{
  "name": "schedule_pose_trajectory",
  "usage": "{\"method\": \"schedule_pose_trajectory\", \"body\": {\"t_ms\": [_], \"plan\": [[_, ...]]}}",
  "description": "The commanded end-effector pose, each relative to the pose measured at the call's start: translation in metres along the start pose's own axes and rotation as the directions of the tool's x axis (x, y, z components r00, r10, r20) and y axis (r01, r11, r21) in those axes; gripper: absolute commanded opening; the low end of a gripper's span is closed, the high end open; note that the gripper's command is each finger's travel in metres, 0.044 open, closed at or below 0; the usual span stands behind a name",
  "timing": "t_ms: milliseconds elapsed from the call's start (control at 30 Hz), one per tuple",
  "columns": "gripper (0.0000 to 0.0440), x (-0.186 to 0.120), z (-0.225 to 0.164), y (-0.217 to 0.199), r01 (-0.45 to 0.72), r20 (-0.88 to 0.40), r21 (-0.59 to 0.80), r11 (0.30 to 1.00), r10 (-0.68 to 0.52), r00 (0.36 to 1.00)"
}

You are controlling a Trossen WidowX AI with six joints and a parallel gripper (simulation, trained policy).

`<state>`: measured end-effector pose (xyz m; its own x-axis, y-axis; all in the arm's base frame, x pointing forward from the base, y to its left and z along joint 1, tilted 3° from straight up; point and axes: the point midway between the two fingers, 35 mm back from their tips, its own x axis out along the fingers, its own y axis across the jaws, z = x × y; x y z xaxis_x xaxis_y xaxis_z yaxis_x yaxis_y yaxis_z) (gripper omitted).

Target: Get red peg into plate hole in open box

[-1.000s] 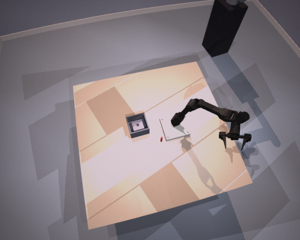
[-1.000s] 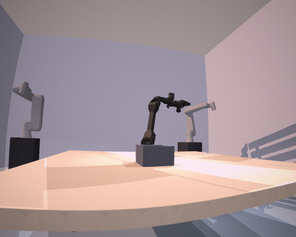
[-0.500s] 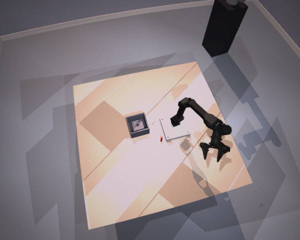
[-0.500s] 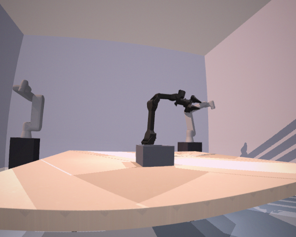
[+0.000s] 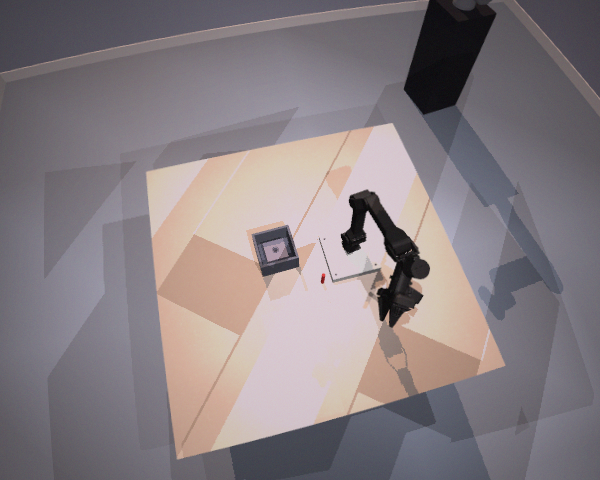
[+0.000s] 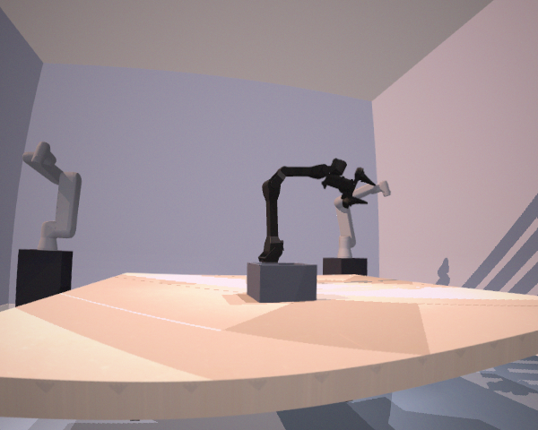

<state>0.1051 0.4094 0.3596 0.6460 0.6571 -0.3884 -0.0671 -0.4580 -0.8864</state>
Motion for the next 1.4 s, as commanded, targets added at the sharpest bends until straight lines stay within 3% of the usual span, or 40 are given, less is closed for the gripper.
{"method": "schedule_pose_trajectory", "body": {"t_ms": [0, 267, 567, 967, 1367], "plan": [[0.044, 0.003, -0.017, 0.008, -0.029, -0.003, 0.103, 0.994, 0.029, 1.0], [0.044, 0.011, -0.056, 0.028, -0.09, -0.015, 0.368, 0.926, 0.103, 0.995], [0.044, 0.015, -0.094, 0.056, -0.131, -0.025, 0.632, 0.764, 0.189, 0.982], [0.044, 0.015, -0.133, 0.105, -0.124, -0.033, 0.885, 0.448, 0.326, 0.945], [0.044, 0.009, -0.158, 0.16, -0.017, -0.029, 0.996, 0.091, 0.48, 0.877]]}}
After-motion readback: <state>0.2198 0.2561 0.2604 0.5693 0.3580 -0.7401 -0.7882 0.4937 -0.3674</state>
